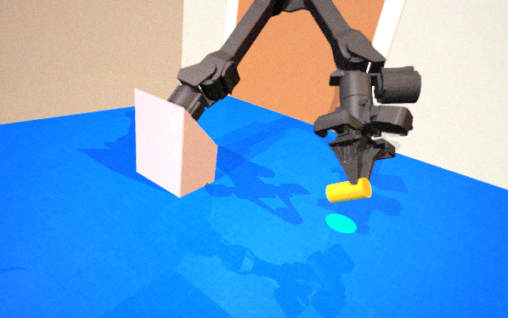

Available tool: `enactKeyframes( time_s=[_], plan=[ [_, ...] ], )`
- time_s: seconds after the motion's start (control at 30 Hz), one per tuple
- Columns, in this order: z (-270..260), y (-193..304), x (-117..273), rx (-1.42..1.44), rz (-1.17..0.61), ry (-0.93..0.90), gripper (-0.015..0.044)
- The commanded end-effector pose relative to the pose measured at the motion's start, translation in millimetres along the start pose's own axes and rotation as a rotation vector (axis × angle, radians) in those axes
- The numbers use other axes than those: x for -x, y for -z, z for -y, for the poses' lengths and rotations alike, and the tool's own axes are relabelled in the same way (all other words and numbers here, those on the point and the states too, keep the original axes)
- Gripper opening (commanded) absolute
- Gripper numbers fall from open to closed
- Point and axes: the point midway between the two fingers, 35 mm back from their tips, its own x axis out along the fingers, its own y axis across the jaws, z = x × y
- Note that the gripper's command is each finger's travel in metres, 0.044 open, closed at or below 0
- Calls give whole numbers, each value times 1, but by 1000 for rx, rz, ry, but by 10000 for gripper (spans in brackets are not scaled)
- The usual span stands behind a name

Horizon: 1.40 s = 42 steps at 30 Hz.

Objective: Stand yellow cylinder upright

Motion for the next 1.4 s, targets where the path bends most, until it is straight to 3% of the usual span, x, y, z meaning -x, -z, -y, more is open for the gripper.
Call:
enactKeyframes(
  time_s=[0.0, 1.37],
  plan=[
    [1, 2, -1, -6, 23, 9, 105],
    [-4, 0, 7, -77, 295, 11, 105]
  ],
)
